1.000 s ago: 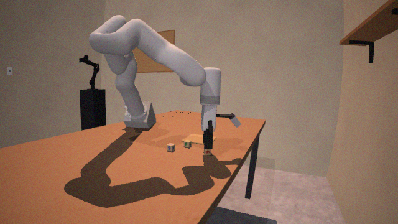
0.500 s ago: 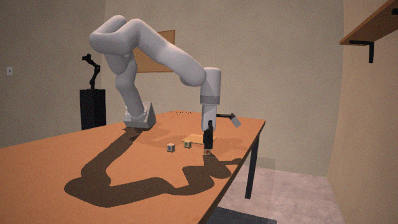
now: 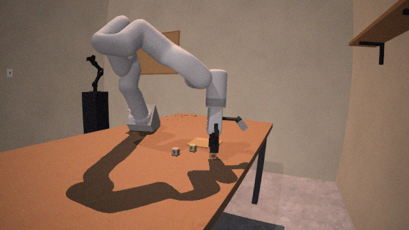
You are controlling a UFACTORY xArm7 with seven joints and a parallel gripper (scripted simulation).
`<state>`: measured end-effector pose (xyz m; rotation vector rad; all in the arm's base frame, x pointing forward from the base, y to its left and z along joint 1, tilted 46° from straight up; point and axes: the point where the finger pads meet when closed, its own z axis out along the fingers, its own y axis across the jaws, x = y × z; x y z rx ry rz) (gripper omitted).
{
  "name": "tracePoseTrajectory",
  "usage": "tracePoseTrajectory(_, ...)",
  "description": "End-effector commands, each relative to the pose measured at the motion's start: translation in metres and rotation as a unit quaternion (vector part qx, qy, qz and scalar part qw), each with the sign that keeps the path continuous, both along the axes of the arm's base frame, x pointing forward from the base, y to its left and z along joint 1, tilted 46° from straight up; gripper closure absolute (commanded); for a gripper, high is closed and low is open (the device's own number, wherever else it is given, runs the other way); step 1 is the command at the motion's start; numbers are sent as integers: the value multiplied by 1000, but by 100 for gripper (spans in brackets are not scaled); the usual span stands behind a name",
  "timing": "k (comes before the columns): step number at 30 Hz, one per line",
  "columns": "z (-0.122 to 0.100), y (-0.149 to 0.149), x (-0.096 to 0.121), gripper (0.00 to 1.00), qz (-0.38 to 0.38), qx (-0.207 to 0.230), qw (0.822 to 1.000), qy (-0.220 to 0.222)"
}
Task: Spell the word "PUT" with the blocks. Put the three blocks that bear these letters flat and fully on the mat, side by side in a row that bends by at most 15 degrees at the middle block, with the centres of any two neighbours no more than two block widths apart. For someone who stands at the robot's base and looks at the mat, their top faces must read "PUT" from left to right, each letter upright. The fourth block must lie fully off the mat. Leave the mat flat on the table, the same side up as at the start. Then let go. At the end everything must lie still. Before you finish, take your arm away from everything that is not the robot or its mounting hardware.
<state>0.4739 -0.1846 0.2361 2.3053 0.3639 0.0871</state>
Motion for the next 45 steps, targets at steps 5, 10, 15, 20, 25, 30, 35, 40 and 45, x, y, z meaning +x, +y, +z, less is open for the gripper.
tracePoseTrajectory(5,1,2,1,37,2,0,1000,-1)
tracePoseTrajectory(10,1,1,1,37,2,0,1000,-1)
tracePoseTrajectory(15,-2,-2,2,37,2,0,1000,-1)
tracePoseTrajectory(20,-5,-5,3,37,2,0,1000,-1)
tracePoseTrajectory(25,-12,-11,5,37,2,0,1000,-1)
tracePoseTrajectory(30,-17,-17,6,37,2,0,1000,-1)
tracePoseTrajectory(35,-19,-19,6,37,2,0,1000,-1)
tracePoseTrajectory(40,-19,-19,6,37,2,0,1000,-1)
tracePoseTrajectory(45,-19,-19,6,37,2,0,1000,-1)
